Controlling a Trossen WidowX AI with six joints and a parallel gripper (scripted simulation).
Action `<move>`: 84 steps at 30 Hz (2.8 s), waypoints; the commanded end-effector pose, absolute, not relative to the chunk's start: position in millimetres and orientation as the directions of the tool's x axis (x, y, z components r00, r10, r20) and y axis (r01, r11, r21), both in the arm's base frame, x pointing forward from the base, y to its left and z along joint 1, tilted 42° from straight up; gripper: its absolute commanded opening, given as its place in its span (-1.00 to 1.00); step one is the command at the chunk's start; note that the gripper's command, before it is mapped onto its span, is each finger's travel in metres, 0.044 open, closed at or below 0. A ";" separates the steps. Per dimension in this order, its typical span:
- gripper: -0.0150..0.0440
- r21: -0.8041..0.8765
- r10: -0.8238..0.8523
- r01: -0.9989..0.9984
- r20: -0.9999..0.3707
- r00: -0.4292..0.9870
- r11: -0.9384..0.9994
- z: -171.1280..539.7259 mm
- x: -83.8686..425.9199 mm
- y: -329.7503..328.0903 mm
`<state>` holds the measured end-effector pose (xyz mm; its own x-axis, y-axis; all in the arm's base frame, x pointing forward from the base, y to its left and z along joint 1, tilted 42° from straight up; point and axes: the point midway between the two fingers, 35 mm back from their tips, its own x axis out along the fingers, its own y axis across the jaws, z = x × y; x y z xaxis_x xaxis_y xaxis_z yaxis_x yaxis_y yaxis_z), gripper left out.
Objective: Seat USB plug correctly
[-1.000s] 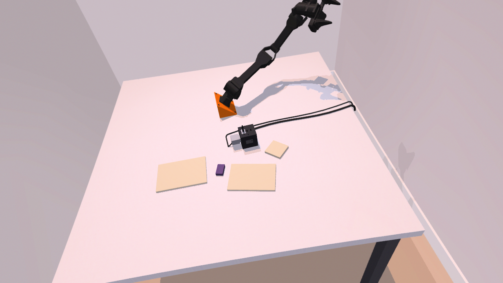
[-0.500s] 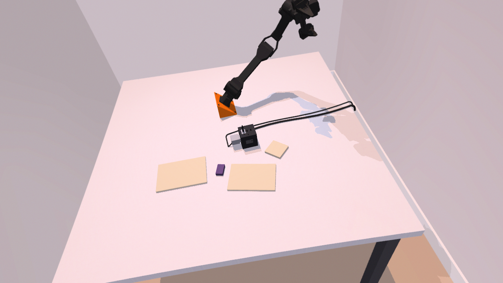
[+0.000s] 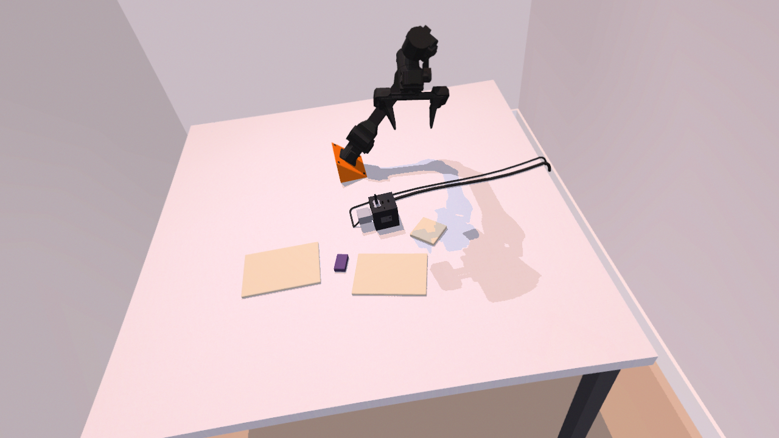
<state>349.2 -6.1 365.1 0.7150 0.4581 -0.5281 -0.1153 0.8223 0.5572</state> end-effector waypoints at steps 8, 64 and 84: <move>1.00 0.300 0.618 0.887 -0.786 0.022 0.351 161.8 316.9 24.3; 0.20 0.017 0.639 0.966 -0.753 -0.158 0.259 104.8 294.5 46.5; -0.49 0.017 0.639 0.966 -0.753 -0.158 0.259 104.8 294.5 46.5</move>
